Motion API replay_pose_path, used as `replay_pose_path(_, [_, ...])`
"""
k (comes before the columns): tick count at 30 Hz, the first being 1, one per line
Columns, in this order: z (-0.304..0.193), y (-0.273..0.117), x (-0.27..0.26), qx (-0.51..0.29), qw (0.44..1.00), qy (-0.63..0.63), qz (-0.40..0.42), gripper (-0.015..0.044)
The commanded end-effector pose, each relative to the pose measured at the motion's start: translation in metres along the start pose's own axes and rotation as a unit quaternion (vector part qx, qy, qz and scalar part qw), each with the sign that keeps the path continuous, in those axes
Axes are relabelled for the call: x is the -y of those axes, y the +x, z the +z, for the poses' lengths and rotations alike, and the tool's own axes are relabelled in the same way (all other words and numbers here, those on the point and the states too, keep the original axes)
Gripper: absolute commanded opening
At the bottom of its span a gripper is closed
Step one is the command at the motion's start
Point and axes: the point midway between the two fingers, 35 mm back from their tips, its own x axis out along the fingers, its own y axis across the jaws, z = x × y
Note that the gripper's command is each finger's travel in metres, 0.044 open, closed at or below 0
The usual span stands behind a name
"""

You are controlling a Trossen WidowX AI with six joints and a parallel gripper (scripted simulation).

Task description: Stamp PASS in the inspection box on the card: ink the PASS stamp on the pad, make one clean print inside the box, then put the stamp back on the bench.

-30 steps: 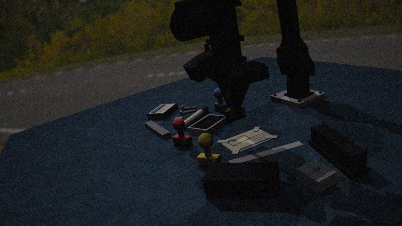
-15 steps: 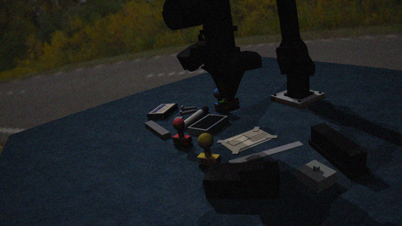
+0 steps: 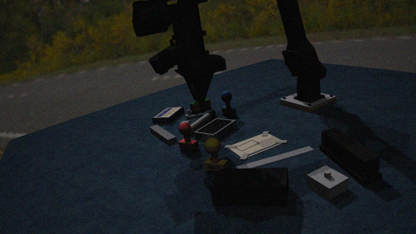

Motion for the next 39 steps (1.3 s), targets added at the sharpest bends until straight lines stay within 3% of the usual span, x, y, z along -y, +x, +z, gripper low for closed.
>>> replay_pose_path(1, [0.010,0.001,0.024,-0.001,1.000,-0.002,-0.003,0.0000])
replay_pose_path(18, [0.031,0.005,0.130,-0.001,1.000,-0.003,-0.008,0.0000])
replay_pose_path(39, [0.033,0.033,0.131,-0.001,1.000,-0.003,-0.008,0.0000])
